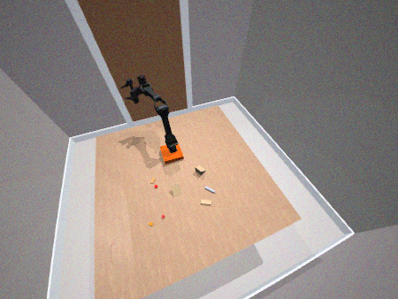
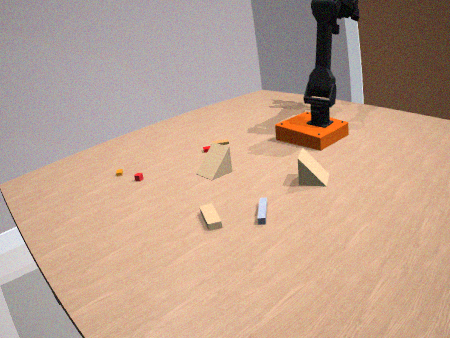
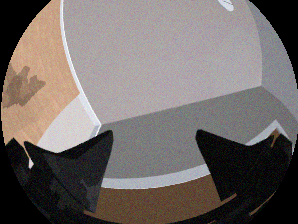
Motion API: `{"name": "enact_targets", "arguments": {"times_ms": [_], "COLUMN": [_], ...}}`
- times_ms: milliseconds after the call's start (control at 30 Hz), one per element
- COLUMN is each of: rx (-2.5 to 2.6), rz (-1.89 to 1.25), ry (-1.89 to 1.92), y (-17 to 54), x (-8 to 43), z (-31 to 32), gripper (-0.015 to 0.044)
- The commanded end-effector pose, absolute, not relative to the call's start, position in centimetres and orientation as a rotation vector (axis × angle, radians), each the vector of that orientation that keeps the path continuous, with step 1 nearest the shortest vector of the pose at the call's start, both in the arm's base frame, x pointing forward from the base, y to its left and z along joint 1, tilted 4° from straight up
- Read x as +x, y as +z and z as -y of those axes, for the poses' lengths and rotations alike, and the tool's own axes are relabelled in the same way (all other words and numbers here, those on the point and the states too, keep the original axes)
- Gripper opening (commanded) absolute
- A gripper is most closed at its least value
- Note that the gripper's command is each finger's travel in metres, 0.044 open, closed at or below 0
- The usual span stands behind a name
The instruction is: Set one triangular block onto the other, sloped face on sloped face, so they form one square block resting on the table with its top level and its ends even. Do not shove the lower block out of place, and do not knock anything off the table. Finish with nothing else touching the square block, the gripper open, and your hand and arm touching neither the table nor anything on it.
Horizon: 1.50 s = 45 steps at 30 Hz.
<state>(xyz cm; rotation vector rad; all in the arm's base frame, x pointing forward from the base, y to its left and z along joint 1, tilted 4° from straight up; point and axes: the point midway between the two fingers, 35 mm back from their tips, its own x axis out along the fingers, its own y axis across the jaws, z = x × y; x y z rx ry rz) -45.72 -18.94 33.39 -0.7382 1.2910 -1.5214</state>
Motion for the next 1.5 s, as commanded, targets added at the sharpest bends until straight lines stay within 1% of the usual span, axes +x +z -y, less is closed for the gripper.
{"name": "enact_targets", "arguments": {"times_ms": [0, 33, 167, 300, 433, 633, 833, 967, 1133, 1300, 1467], "rx": [-0.734, -0.723, -0.631, -0.525, -0.541, -0.406, -0.263, -0.169, -0.034, 0.083, 0.181], "rz": [-1.285, -1.266, -1.134, -1.021, -0.972, -0.867, -0.792, -0.770, -0.783, -0.833, -0.924], "ry": [-1.520, -1.516, -1.474, -1.412, -1.302, -1.180, -1.013, -0.896, -0.752, -0.611, -0.465], "y": [33.3, 33.1, 31.4, 29.6, 29.8, 27.5, 25.1, 23.5, 21.1, 18.9, 16.6], "x": [-45.6, -45.3, -42.4, -38.3, -32.5, -25.0, -14.8, -7.6, 1.3, 9.7, 17.8], "z": [19.2, 20.0, 26.1, 31.8, 36.4, 41.8, 45.9, 47.1, 46.8, 44.6, 40.3], "gripper": [0.0426, 0.0440, 0.0440, 0.0440, 0.0440, 0.0440, 0.0440, 0.0440, 0.0440, 0.0440, 0.0440]}}
